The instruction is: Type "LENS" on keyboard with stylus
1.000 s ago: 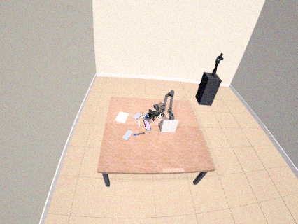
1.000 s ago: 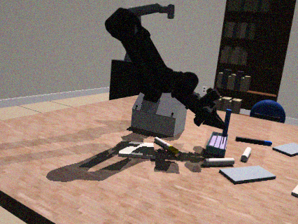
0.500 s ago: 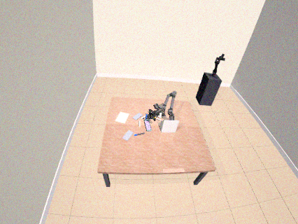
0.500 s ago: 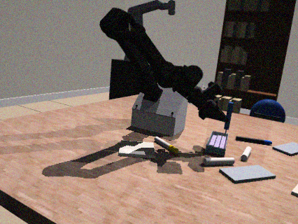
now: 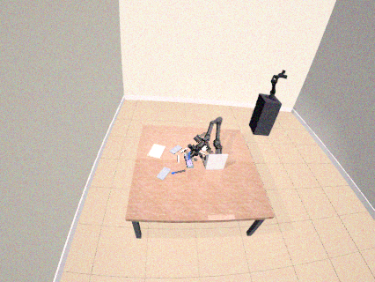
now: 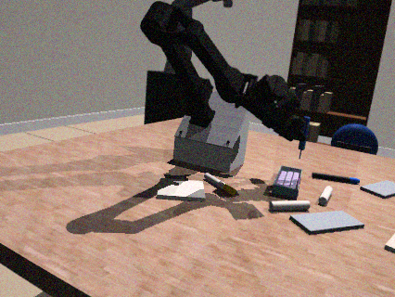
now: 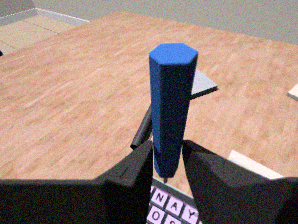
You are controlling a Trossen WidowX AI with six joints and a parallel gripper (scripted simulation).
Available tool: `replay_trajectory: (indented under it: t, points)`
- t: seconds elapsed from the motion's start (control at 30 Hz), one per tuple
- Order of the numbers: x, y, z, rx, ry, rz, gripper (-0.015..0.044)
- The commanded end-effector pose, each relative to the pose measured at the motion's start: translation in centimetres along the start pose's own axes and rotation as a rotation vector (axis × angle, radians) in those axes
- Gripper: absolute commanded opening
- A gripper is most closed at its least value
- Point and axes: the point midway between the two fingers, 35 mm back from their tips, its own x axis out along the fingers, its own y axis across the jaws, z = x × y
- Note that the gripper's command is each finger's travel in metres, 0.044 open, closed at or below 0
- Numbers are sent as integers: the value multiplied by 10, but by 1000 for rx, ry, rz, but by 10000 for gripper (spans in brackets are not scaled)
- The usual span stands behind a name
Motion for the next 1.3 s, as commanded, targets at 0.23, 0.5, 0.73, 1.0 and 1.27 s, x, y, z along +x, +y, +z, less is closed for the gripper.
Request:
replay_trajectory:
  t: [0.23,0.5,0.73,1.0,1.27]
  points:
    - [2,4,2,-17,-2,23,0]
    - [8,4,-10,-18,-2,22,0]
    - [12,4,-17,-18,-1,22,0]
    - [18,5,-29,-18,-1,21,0]
    - [18,5,-29,-18,-1,21,0]
